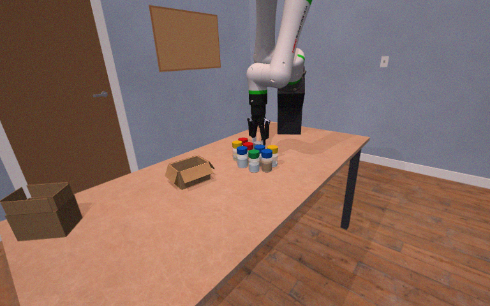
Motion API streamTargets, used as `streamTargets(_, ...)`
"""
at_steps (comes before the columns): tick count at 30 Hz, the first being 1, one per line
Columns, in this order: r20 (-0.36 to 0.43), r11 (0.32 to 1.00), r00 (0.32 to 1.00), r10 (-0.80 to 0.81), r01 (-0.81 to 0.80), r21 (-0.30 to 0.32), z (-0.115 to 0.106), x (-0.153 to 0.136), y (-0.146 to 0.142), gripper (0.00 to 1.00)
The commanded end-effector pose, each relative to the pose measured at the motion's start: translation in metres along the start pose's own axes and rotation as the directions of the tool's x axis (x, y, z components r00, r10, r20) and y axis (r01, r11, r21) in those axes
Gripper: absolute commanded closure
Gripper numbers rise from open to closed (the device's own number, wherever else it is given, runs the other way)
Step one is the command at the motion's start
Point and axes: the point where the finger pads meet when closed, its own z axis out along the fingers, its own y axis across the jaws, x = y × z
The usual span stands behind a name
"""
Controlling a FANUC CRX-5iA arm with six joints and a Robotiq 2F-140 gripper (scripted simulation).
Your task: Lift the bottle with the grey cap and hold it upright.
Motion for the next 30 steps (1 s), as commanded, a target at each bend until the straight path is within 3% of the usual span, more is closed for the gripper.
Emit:
streamTargets(1,-0.001,1.0,1.0,0.0,0.0,0.0,0.0,0.0,0.0,0.9)
streamTargets(6,-0.001,1.0,1.0,0.0,0.0,0.0,0.0,0.0,0.0,0.9)
streamTargets(16,-0.001,1.0,1.0,0.0,0.0,0.0,-0.025,0.0,0.0,0.9)
streamTargets(23,-0.001,1.0,1.0,0.0,0.0,0.0,-0.025,0.0,0.0,0.9)
streamTargets(30,-0.001,1.0,1.0,0.0,0.0,-0.001,-0.042,0.0,0.0,0.9)
